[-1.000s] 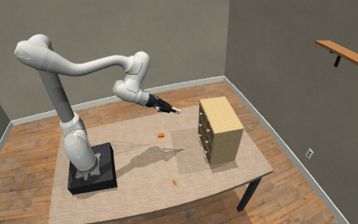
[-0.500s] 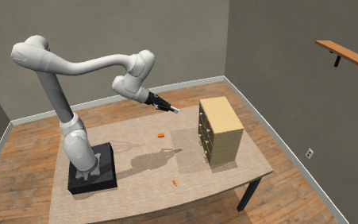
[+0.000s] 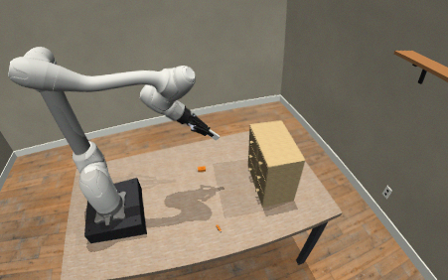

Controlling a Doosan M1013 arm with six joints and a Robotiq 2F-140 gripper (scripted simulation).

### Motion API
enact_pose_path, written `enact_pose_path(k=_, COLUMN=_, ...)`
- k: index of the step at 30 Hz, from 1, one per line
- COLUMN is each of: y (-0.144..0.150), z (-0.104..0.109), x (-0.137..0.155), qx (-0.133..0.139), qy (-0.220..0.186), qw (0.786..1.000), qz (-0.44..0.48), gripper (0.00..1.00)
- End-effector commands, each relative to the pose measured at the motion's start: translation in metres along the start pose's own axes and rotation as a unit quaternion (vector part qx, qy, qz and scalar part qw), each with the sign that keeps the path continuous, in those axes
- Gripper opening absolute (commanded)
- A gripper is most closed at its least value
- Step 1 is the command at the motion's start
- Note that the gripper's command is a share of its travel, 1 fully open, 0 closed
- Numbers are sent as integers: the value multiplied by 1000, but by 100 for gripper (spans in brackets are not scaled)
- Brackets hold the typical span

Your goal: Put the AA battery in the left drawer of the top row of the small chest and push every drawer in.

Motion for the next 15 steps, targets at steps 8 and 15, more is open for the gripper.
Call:
enact_pose_path(k=8, y=7, z=30, x=-23, qx=-29, qy=-202, qw=979, qz=11, gripper=0)
enact_pose_path(k=15, y=9, z=42, x=-33, qx=-45, qy=-307, qw=950, qz=15, gripper=0)
Point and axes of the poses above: the point where the finger pads meet when closed, its own z axis back along the fingers, its own y axis across the jaws, x = y × z, the point moved 5 cm from there along z, back along the fingers, and after that the axes turned 6 degrees about z, right-handed, at the moved point
